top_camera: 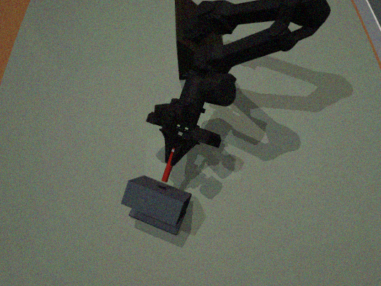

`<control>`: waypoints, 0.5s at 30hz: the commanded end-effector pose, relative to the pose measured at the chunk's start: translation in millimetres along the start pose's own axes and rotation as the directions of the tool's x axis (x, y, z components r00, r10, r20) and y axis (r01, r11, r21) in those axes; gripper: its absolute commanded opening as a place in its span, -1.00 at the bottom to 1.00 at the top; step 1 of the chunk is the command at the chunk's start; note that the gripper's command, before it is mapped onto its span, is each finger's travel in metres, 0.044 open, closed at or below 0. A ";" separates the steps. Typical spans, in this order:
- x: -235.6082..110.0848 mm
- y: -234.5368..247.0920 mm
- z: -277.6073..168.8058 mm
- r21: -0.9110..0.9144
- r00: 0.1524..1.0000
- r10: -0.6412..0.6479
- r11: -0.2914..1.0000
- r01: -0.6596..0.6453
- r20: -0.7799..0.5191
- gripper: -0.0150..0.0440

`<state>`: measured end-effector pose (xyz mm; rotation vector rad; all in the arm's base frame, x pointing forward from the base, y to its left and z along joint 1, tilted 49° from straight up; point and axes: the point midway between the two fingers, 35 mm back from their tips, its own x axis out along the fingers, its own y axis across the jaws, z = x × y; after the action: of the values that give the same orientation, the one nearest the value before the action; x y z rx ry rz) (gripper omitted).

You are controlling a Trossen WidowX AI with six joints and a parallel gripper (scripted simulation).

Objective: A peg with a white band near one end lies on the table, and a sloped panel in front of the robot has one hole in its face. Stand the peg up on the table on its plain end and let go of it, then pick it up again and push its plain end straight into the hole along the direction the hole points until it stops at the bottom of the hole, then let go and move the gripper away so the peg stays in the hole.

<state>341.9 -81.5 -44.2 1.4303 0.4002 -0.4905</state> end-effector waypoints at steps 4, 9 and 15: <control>10.2 -0.7 -1.3 0.001 1.000 0.001 1.000 -0.001 0.000 -0.49; 5.4 -0.2 -0.2 0.000 1.000 0.001 1.000 -0.001 0.000 -0.49; 5.4 -0.2 -0.2 0.000 1.000 0.001 1.000 -0.001 0.000 -0.49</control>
<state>346.7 -81.8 -47.5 1.4307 0.3987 -0.4906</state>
